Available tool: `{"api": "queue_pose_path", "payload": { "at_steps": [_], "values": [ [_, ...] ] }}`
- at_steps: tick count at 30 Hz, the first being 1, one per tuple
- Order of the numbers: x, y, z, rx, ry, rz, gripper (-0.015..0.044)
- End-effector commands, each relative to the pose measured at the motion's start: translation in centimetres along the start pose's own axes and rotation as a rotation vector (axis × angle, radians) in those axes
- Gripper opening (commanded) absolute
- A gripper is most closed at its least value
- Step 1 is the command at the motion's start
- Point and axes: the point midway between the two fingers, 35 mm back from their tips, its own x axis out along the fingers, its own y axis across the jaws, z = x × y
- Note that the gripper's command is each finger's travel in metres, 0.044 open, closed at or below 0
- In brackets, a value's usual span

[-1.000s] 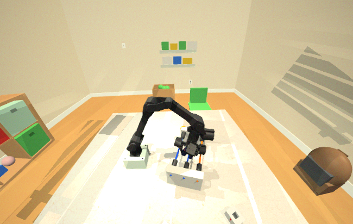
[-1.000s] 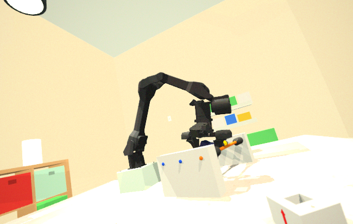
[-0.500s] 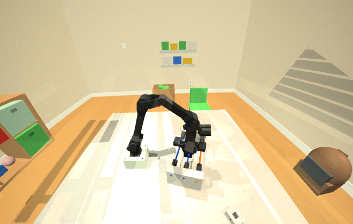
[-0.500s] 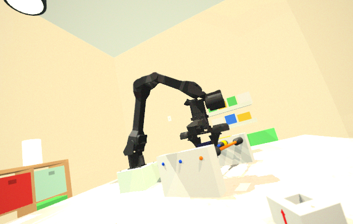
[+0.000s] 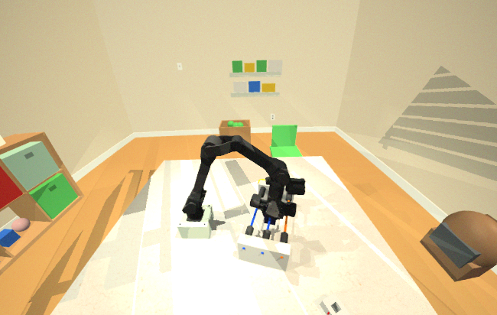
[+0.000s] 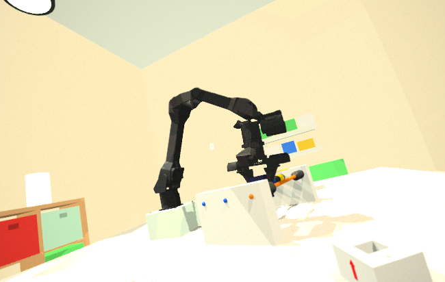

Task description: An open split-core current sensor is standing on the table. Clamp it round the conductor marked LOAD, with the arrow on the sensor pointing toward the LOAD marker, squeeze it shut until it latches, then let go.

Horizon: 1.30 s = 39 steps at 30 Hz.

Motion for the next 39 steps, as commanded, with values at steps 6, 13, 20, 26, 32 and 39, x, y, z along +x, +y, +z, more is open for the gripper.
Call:
{"api": "queue_pose_path", "payload": {
  "at_steps": [6, 13, 20, 26, 32, 39],
  "values": [
    [0.57, 0.08, -0.05, -0.003, 0.003, -0.006, 0.0],
    [0.44, 0.13, -0.01, 0.0, 0.0, 0.0, 0.0105],
    [0.44, 0.13, -0.01, 0.0, 0.0, 0.0, 0.0263],
    [0.44, 0.13, -0.01, 0.0, 0.0, 0.0, 0.0263],
    [0.44, 0.13, -0.01, 0.0, 0.0, 0.0, 0.0263],
    [0.44, 0.13, -0.01, 0.0, 0.0, 0.0, 0.0263]
  ]
}}
